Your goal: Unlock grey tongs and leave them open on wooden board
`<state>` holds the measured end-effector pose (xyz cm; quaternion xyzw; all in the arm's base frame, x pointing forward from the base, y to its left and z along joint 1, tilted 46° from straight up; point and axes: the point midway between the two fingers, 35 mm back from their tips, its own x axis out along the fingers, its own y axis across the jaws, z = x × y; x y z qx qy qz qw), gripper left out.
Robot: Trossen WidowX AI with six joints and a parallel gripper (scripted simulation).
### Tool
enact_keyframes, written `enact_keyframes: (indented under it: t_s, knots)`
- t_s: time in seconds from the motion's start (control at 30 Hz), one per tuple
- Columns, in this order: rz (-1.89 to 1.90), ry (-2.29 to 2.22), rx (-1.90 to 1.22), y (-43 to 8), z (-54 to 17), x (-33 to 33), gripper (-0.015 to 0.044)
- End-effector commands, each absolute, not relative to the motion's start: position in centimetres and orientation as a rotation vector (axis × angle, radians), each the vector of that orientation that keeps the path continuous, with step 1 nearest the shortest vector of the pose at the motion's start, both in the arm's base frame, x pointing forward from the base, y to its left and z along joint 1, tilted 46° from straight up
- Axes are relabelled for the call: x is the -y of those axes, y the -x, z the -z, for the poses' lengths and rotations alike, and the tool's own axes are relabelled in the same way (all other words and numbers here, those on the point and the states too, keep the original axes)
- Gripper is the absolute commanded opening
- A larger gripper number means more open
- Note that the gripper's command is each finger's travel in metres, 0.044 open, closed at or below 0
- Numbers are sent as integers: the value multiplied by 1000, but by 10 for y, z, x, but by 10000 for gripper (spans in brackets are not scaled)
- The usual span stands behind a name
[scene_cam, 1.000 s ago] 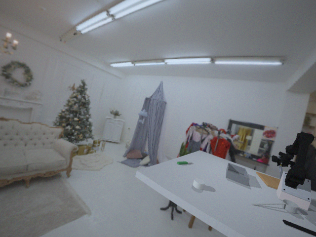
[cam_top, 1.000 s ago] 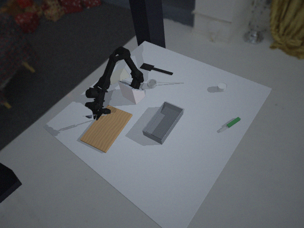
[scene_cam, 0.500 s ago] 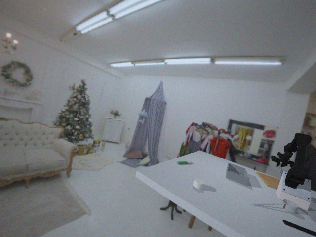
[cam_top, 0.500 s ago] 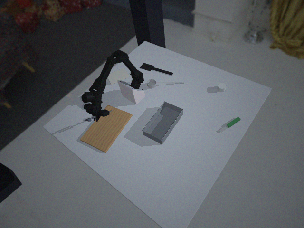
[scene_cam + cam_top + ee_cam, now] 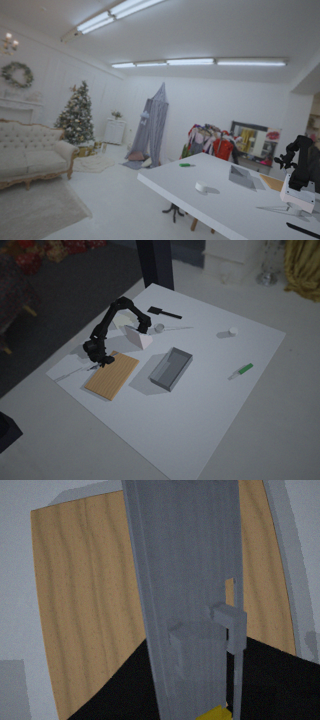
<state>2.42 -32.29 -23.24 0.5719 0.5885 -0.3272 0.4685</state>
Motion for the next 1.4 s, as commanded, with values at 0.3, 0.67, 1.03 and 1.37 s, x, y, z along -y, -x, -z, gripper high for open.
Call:
enact_keyframes:
  t_s: [0.3,0.67,1.03,1.37]
  knots:
    - [702,-1475,-1571,-25,226,321,-150]
    - [607,-1544,-1680,-26,216,317,-150]
    - [528,-1593,-1764,-26,204,314,-150]
    - [529,-1592,-1763,-26,208,311,-150]
